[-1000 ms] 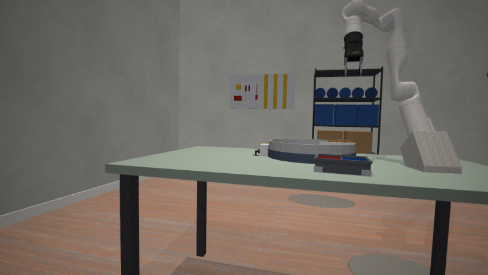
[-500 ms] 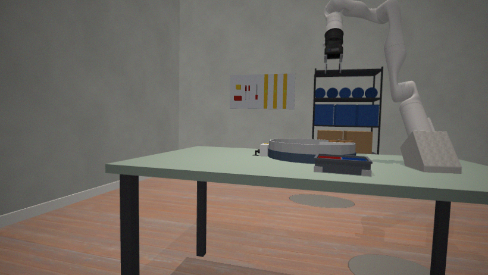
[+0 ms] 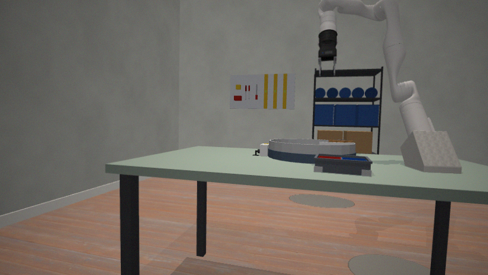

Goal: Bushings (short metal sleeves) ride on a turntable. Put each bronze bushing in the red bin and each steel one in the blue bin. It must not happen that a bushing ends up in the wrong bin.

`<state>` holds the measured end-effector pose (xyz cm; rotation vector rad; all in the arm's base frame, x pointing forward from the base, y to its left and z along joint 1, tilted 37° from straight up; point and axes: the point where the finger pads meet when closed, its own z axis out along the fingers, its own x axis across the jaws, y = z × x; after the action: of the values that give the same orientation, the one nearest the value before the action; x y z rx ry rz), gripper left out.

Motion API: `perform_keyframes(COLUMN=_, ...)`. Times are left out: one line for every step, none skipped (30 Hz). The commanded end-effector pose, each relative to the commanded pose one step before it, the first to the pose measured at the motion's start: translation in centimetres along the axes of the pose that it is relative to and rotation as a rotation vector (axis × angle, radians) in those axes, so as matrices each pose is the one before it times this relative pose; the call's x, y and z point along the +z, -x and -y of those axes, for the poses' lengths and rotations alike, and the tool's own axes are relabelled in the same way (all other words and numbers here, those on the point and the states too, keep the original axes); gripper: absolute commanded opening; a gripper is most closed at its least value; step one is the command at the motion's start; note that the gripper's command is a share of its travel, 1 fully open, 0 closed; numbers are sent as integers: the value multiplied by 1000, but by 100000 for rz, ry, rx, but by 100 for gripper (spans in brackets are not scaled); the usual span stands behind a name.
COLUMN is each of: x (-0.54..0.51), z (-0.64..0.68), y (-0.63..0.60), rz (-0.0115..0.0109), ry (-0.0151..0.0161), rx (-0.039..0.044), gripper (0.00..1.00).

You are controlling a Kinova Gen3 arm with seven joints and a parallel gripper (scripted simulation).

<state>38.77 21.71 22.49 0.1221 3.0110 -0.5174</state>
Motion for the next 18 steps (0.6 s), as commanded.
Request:
perform_keyframes(x=471, z=-1026, y=108, rz=545, ry=-6596, rx=-2661, gripper=100)
perform_keyframes(x=0, z=0, y=0, rz=0, ry=0, rx=0, gripper=100)
perform_keyframes(x=11, z=5, y=9, rz=0, ry=-4009, rx=-814, gripper=100)
perform_keyframes(x=0, z=0, y=0, rz=0, ry=0, rx=0, gripper=100)
perform_keyframes(x=0, z=0, y=0, rz=0, ry=0, rx=0, gripper=100)
perform_keyframes(x=0, z=0, y=0, rz=0, ry=0, rx=0, gripper=100)
perform_keyframes(x=11, z=4, y=9, rz=0, ry=-4009, rx=-814, gripper=100)
perform_keyframes(x=12, z=4, y=9, rz=0, ry=-4009, rx=-814, gripper=100)
perform_keyframes(x=12, z=3, y=9, rz=0, ry=-4009, rx=-814, gripper=100)
perform_keyframes(x=12, z=3, y=9, rz=0, ry=-4009, rx=-814, gripper=100)
perform_keyframes(x=12, z=3, y=9, rz=0, ry=-4009, rx=-814, gripper=100)
perform_keyframes(x=0, z=0, y=0, rz=0, ry=0, rx=0, gripper=100)
perform_keyframes(x=0, z=0, y=0, rz=0, ry=0, rx=0, gripper=100)
perform_keyframes(x=0, z=0, y=0, rz=0, ry=0, rx=0, gripper=100)
perform_keyframes(x=0, z=0, y=0, rz=0, ry=0, rx=0, gripper=100)
perform_keyframes(x=0, z=0, y=0, rz=0, ry=0, rx=0, gripper=100)
perform_keyframes(x=0, z=0, y=0, rz=0, ry=0, rx=0, gripper=100)
perform_keyframes(x=0, z=0, y=0, rz=0, ry=0, rx=0, gripper=100)
